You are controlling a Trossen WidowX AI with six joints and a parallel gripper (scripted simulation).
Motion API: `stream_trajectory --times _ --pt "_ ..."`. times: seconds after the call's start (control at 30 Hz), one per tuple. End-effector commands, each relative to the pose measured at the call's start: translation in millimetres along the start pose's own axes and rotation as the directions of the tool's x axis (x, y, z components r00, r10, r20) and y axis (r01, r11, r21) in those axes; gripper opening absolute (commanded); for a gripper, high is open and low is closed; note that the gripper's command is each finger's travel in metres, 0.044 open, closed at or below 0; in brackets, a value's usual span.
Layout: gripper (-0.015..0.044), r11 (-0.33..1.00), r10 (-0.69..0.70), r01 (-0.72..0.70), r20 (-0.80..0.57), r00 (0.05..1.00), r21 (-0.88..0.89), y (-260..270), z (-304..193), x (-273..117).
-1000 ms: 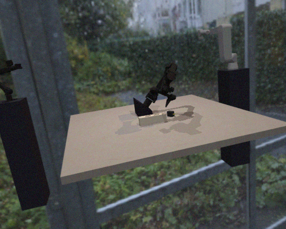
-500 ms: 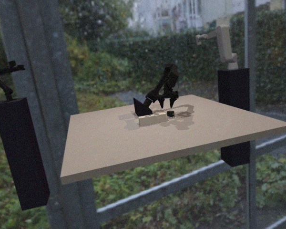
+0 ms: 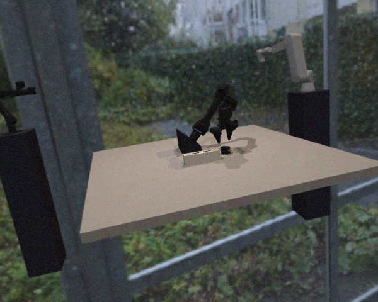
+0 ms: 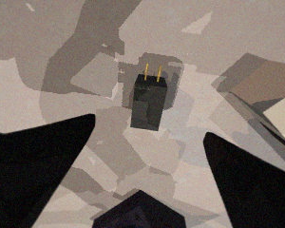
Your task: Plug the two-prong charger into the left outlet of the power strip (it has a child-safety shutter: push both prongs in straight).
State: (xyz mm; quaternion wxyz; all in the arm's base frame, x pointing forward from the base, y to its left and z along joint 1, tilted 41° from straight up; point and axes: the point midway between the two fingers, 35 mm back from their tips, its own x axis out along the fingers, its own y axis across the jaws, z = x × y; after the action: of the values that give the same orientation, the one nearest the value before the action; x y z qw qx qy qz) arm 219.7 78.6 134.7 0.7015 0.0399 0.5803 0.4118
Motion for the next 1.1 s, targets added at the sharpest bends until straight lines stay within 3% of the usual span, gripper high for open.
stream_trajectory --times 0.0,1.07 --pt "0.0440 1.000 0.009 -0.009 0.003 1.000 -0.005 2 -1 5" --pt "0.0440 1.000 0.009 -0.009 0.004 1.000 -0.005 3 4 52"
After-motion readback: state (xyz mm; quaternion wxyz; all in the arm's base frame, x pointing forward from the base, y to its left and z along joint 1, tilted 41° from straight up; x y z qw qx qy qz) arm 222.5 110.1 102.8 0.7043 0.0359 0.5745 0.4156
